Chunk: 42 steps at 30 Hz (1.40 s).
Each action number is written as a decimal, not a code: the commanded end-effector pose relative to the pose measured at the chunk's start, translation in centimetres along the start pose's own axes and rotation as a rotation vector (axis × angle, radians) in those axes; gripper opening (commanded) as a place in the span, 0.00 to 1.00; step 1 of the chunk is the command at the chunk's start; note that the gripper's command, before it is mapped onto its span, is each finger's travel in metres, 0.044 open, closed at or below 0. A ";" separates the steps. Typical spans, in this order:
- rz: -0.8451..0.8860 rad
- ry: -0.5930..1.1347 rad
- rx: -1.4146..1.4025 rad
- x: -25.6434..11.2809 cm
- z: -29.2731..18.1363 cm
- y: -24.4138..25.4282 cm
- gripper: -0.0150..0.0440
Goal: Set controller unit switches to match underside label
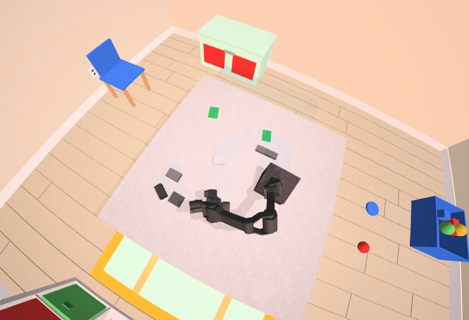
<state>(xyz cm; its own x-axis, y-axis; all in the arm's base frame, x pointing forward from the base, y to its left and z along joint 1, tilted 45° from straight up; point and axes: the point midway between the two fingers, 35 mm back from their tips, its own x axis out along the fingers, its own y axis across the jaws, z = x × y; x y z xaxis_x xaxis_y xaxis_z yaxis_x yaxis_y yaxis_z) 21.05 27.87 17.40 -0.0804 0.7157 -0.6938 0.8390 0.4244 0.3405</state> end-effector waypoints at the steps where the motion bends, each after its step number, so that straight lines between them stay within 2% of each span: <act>1: -0.008 0.006 -0.005 -0.1 0.2 -0.3 1.00; 12: -0.008 0.006 -0.005 -0.1 0.2 -0.3 1.00; 16: -0.035 0.000 0.108 -0.3 0.1 0.0 0.82; 29: -0.250 -0.144 1.099 -2.3 -0.6 2.1 0.25; 35: -0.324 -0.264 1.539 -3.4 -1.0 2.7 0.25; 42: -0.331 -0.280 1.588 -3.5 -1.1 2.8 0.25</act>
<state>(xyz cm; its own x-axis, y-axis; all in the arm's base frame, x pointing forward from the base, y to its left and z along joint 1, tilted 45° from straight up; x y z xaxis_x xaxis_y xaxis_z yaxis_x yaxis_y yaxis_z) 22.99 27.11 21.20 -0.4025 0.5251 -0.7499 0.5379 -0.5271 -0.6578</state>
